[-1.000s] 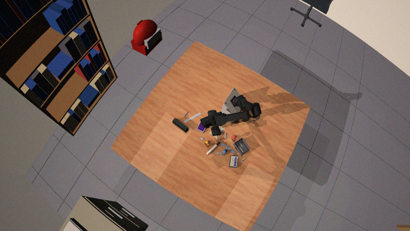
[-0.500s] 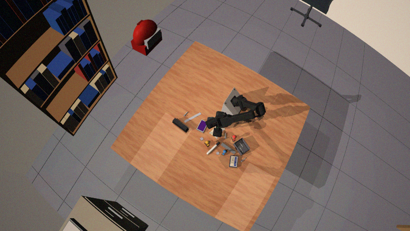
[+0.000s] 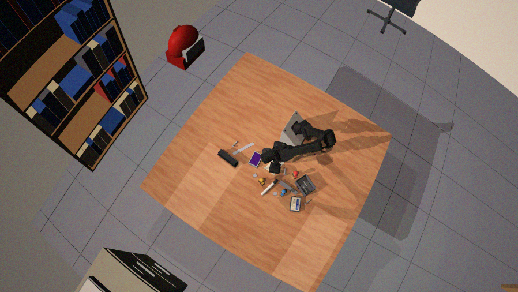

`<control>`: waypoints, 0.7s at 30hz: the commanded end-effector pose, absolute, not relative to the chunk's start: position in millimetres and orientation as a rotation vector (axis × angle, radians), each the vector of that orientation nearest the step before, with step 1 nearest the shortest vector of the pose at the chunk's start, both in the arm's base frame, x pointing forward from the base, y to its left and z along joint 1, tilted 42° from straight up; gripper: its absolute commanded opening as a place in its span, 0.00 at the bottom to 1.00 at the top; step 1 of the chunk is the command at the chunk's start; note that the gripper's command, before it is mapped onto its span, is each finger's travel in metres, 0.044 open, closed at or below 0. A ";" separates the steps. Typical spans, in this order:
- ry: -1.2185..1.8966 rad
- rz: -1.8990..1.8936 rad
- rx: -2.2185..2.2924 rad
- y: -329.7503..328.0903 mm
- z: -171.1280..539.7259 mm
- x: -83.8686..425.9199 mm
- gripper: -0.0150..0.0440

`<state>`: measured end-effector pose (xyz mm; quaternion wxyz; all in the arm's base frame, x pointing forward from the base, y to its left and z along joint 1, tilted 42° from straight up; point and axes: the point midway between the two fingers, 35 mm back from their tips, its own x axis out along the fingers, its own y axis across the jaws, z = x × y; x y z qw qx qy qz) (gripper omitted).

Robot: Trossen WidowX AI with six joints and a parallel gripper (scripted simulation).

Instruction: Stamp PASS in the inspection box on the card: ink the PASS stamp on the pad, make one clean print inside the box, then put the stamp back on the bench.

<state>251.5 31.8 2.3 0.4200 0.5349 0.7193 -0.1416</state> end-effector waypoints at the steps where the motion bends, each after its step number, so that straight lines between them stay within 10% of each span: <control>1: 1.807 -0.358 1.350 34.8 -0.8 250.3 0.25; 21: 1.806 -0.361 1.352 43.5 -11.0 250.2 0.25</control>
